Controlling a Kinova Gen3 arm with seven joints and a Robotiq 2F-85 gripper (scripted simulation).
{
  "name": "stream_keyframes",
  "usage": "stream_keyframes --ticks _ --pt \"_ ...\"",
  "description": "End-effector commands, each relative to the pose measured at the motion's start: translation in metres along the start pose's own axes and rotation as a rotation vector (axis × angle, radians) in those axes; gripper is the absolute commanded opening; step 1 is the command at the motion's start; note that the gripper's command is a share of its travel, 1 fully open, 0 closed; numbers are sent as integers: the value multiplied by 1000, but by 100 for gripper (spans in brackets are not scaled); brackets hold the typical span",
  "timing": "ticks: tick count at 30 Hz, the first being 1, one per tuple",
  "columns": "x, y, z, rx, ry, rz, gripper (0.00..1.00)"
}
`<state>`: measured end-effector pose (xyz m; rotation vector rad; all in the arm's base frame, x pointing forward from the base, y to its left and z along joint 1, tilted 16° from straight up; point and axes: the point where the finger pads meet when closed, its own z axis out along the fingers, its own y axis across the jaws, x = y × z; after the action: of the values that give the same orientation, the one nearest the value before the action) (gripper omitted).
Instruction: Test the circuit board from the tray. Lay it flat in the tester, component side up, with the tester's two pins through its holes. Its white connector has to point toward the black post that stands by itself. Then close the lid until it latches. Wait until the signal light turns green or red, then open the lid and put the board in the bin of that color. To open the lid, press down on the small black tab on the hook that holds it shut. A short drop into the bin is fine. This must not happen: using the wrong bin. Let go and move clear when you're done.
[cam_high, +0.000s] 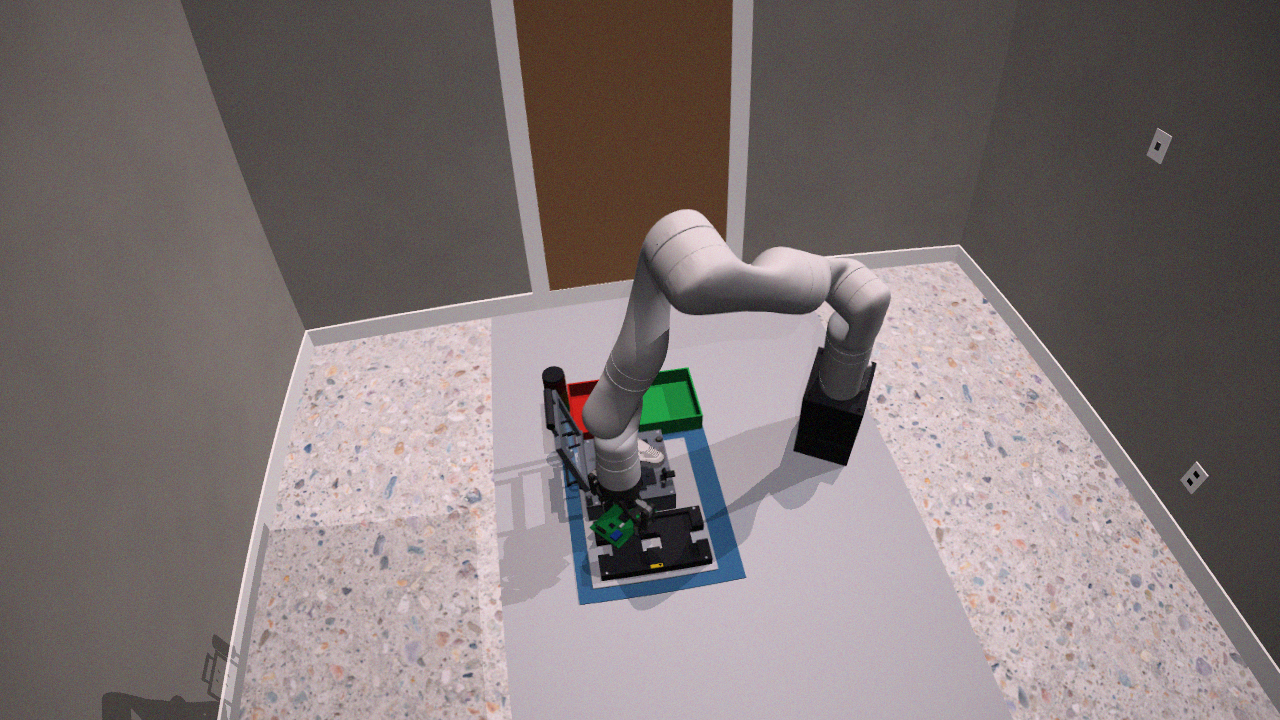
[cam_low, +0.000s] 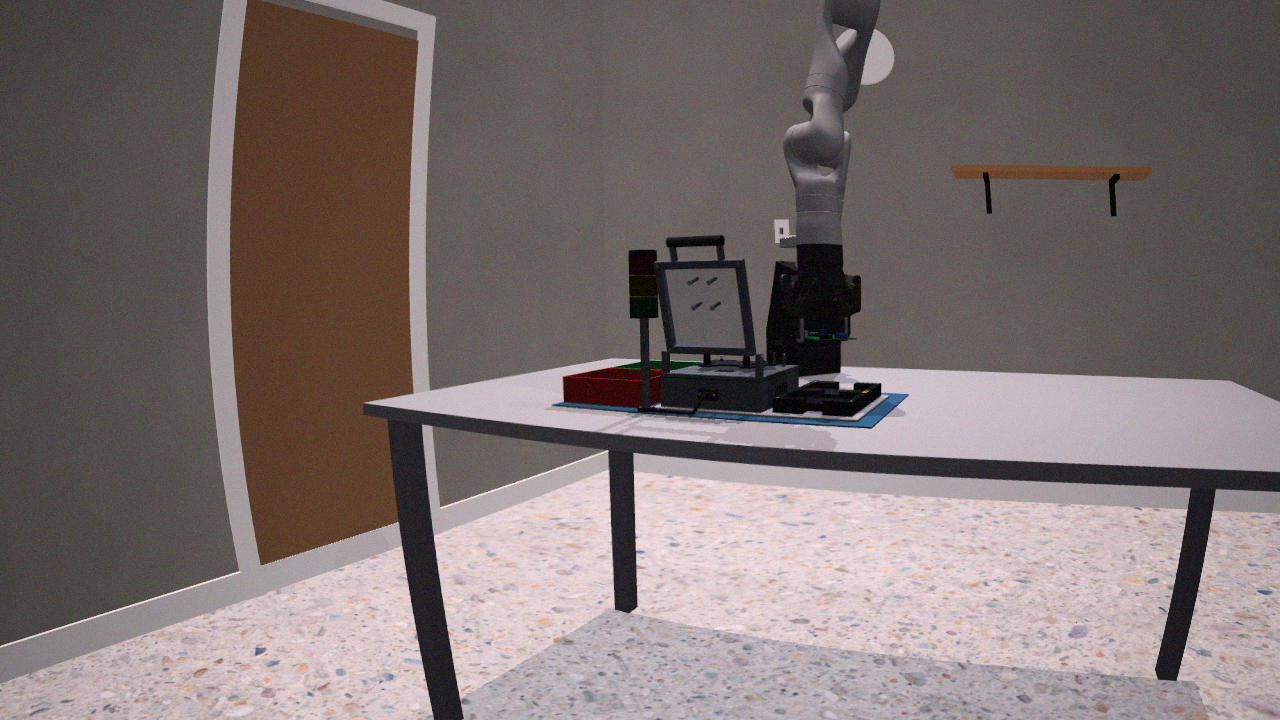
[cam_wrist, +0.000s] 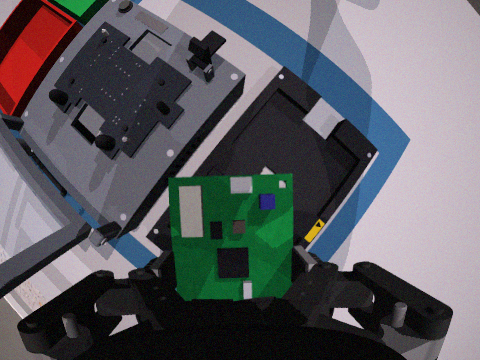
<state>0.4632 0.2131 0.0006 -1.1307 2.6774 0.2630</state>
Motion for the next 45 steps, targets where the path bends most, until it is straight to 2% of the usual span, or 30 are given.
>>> stream_keyframes --ticks 1,12,14,29,31,45 --pt "-1 2 0 1 3 59 77" --pt "-1 2 0 1 3 440 77" --pt "-1 2 0 1 3 440 77" --pt "-1 2 0 2 3 985 77" --pt "-1 2 0 2 3 985 77" --pt "-1 2 0 3 2 1463 77"
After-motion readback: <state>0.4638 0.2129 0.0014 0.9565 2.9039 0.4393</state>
